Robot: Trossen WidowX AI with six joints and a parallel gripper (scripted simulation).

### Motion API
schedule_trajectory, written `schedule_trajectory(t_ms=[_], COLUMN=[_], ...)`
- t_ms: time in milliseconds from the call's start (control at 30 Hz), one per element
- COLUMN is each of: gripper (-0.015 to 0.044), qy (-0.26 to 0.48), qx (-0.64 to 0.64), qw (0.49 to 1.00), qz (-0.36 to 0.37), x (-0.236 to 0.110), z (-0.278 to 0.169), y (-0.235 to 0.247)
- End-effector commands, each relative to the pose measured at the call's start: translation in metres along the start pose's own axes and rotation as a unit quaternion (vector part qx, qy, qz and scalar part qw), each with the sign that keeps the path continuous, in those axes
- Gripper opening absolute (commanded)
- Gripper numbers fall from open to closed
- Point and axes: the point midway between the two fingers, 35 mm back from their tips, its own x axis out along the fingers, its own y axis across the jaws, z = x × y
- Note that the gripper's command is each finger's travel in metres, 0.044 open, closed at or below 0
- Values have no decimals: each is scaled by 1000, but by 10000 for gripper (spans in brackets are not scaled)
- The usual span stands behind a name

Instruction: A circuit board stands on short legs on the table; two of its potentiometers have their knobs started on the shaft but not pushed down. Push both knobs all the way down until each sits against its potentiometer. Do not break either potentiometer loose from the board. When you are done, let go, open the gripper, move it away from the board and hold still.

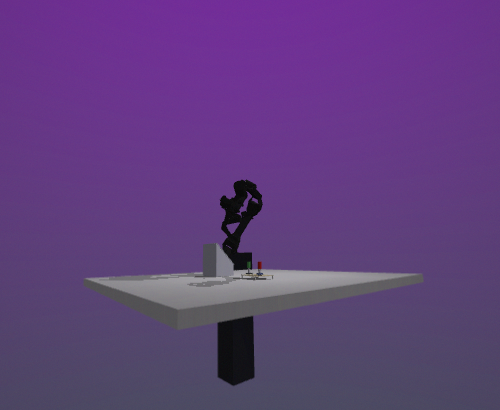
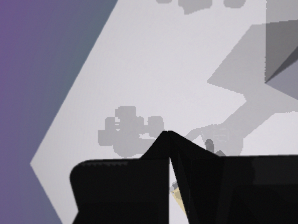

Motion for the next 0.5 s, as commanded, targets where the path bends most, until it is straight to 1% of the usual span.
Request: schedule_trajectory(t_ms=[0, 233, 467], gripper=[0, 0, 0], qy=[39, 113, 185], qx=[-48, -131, -207], qw=[998, 983, 956], qz=[-24, -57, -93], x=[14, 29, 41], z=[-33, -93, -147], y=[-10, -33, -65])
